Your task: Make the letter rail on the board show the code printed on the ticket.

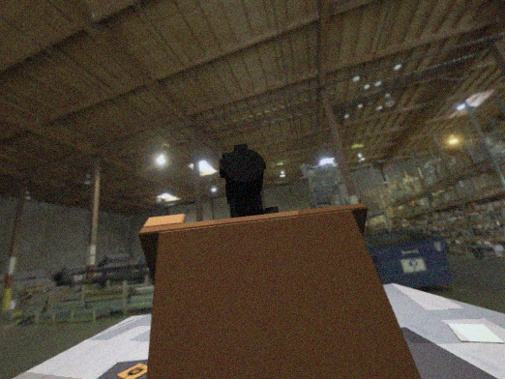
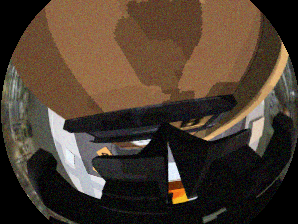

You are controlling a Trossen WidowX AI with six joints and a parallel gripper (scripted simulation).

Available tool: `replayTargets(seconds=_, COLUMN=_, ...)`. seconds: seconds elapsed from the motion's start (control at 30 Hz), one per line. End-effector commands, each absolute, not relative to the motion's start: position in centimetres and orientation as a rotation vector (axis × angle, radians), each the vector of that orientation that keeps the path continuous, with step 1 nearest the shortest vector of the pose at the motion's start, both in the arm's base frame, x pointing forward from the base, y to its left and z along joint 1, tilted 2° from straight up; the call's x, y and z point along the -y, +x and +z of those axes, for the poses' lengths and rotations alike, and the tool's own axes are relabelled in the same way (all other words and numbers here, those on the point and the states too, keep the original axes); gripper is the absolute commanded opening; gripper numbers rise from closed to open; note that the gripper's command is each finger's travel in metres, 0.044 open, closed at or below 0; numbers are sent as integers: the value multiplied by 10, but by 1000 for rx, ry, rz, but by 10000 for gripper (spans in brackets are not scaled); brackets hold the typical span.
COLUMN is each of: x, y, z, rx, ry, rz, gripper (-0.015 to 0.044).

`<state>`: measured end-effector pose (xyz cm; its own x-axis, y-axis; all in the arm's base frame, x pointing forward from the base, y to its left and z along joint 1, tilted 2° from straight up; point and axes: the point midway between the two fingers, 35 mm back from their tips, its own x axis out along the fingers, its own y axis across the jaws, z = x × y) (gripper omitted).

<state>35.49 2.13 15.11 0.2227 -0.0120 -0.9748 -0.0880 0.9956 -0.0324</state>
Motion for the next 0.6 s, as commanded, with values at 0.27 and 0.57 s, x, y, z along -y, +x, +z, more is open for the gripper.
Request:
replayTargets(seconds=0.27, x=-18, y=357, z=153, rx=-1341, ry=-89, rz=57, gripper=0)
replayTargets(seconds=0.57, x=-16, y=357, z=154, rx=-1341, ry=-89, rz=57, gripper=0)
